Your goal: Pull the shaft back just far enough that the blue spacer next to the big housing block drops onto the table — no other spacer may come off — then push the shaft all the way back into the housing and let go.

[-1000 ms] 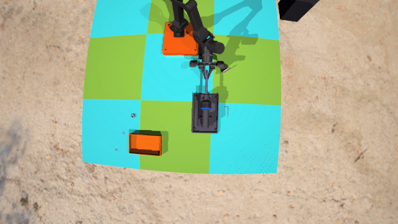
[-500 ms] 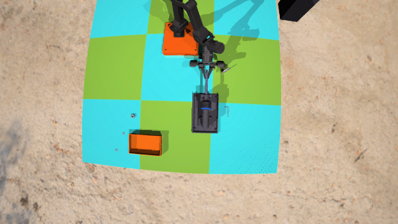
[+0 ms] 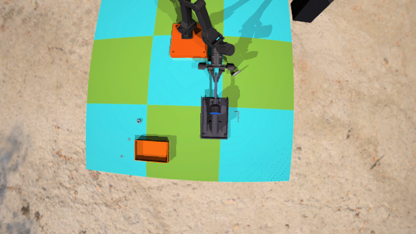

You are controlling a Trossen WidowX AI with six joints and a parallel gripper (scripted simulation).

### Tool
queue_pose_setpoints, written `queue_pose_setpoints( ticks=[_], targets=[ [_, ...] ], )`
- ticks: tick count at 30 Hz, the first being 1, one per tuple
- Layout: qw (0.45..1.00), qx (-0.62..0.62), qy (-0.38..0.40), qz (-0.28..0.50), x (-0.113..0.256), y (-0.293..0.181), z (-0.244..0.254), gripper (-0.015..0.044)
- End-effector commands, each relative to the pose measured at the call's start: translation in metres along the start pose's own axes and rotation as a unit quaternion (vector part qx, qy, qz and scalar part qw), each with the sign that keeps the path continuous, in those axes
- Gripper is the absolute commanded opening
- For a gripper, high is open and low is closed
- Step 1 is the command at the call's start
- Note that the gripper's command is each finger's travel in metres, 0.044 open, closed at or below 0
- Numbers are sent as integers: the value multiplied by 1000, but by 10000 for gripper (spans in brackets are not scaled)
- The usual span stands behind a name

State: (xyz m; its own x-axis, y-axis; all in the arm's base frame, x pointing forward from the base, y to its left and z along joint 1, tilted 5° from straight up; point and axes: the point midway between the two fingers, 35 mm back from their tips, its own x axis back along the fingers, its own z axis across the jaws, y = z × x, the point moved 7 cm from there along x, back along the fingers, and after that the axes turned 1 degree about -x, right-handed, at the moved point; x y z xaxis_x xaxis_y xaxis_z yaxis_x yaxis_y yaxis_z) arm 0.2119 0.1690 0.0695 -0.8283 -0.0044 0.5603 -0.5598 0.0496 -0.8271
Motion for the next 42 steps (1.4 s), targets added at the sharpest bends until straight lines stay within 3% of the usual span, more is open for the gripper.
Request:
queue_pose_setpoints(
  ticks=[1,42],
  targets=[
    [1000,-1,0,-1,1,1,0,0],
    [1000,-1,0,0,-2,-2,0,0]
  ],
)
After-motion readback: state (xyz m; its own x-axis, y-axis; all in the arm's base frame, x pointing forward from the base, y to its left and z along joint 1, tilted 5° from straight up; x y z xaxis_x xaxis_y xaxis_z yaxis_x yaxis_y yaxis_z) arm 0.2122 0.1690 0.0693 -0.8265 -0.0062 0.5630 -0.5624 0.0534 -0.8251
